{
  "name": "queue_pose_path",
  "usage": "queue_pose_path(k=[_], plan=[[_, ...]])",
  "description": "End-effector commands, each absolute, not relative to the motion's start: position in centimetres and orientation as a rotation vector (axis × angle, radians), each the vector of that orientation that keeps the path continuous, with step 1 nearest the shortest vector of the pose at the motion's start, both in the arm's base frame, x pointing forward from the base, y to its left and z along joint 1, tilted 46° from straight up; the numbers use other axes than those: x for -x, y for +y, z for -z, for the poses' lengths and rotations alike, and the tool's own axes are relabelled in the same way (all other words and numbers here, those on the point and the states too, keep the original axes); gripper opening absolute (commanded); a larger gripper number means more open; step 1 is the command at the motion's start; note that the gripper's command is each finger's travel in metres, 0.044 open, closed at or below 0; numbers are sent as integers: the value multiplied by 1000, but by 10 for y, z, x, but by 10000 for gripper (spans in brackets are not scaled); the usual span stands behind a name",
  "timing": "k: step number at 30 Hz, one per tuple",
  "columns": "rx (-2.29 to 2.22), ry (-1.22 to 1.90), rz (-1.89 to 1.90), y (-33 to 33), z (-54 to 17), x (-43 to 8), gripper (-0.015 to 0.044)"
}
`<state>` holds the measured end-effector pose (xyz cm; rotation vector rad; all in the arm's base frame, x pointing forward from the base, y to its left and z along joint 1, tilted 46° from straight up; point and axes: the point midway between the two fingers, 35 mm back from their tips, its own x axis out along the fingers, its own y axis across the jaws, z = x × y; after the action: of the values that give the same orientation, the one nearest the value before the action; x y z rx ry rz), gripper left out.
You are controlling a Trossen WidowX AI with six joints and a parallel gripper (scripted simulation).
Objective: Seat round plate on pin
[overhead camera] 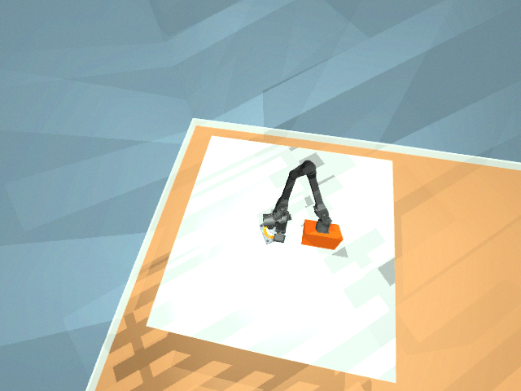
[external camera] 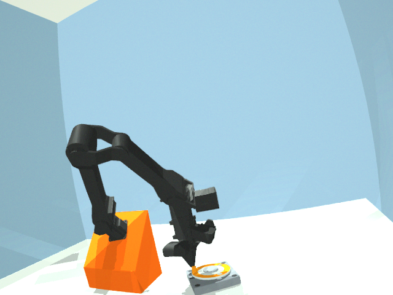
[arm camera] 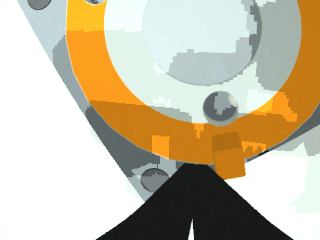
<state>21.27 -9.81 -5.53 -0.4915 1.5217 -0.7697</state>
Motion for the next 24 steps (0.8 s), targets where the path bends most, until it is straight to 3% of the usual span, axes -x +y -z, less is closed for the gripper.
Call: queue_pose_path(k=[1, 24], plan=[[498, 1527, 774, -102, 52, -210, 0], [495, 1528, 771, -85, 26, -215, 0]])
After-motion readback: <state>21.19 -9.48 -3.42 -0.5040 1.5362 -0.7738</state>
